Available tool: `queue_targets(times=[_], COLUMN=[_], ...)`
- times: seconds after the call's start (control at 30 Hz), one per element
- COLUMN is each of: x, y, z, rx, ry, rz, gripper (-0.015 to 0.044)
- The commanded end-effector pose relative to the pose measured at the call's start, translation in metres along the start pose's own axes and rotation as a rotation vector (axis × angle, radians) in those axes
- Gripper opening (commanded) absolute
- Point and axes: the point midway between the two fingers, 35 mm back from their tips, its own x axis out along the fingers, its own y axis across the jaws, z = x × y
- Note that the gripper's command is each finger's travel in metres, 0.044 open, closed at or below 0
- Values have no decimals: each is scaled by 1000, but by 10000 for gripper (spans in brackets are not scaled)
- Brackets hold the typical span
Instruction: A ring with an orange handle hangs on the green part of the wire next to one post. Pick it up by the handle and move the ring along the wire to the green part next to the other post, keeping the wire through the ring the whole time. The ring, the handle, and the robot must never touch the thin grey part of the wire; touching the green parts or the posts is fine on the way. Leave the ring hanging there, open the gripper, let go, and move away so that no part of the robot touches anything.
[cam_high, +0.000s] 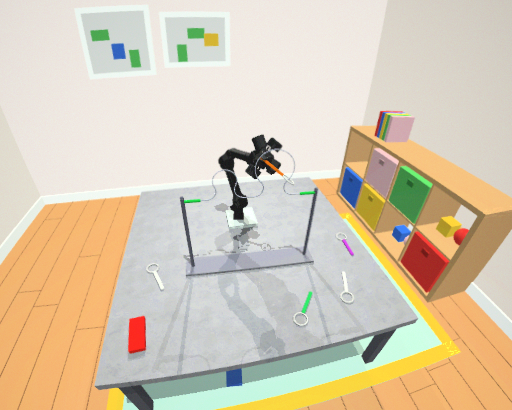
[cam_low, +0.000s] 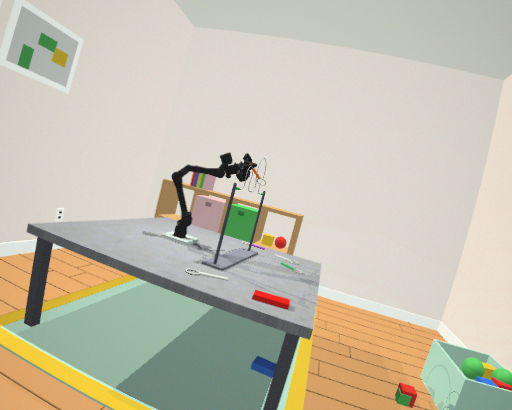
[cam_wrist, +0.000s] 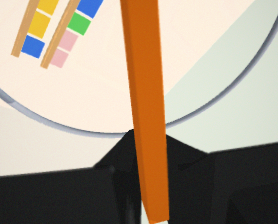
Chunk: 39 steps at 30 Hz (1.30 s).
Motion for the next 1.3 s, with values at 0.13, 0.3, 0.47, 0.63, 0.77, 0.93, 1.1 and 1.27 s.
queue_targets(times=[0.13, 0.3, 0.47, 0.63, 0.77, 0.93, 1.1, 1.27], x=[-2, -3, -9, -20, -24, -29, -34, -40], y=[11, 23, 31, 50, 64, 80, 94, 109], z=[-2, -2, -1, 3, 8, 14, 22, 32], rx=[28, 82, 118, 224, 306, 407, 503, 609], ry=[6, 13, 55, 116, 130, 143, 154, 167], rz=[8, 32, 54, 114, 157, 208, 257, 312], gripper=[-150, -150, -150, -150, -150, -150, -150, -150])
